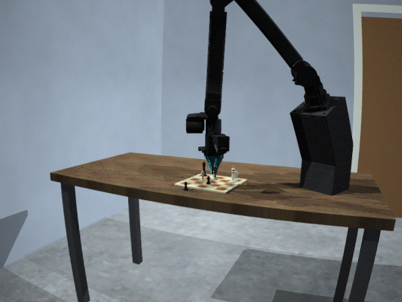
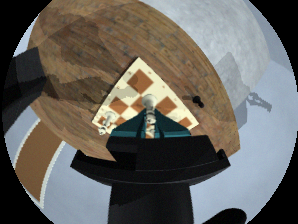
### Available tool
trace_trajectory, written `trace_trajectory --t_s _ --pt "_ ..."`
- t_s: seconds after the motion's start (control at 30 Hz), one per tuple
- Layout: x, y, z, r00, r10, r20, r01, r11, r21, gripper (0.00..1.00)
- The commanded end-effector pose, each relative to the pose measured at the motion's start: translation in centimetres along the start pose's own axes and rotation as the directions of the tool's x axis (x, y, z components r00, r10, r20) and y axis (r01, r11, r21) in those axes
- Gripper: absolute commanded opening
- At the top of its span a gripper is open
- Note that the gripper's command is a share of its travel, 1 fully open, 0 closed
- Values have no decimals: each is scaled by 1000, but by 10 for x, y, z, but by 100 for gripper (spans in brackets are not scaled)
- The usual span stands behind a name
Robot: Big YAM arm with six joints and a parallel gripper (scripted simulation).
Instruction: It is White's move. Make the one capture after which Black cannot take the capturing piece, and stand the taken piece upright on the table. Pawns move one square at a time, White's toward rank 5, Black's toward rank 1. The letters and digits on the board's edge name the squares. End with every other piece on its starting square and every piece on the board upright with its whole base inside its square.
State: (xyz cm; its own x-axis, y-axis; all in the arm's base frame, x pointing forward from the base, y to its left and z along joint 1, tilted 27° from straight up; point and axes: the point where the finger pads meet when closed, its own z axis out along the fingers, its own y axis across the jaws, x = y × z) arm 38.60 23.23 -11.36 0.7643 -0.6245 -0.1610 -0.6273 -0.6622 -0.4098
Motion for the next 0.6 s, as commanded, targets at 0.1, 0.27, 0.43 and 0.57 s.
trace_trajectory --t_s 0.1,0.27,0.43,0.57 --pt "0 -17 20 1000 -2 -8 3 999 32 0" --pt "1 -32 17 1000 -13 -19 15 998 65 0" --pt "4 -27 20 1000 -4 -19 5 998 59 0" --pt "1 -20 21 1000 3 -11 -3 999 37 0"
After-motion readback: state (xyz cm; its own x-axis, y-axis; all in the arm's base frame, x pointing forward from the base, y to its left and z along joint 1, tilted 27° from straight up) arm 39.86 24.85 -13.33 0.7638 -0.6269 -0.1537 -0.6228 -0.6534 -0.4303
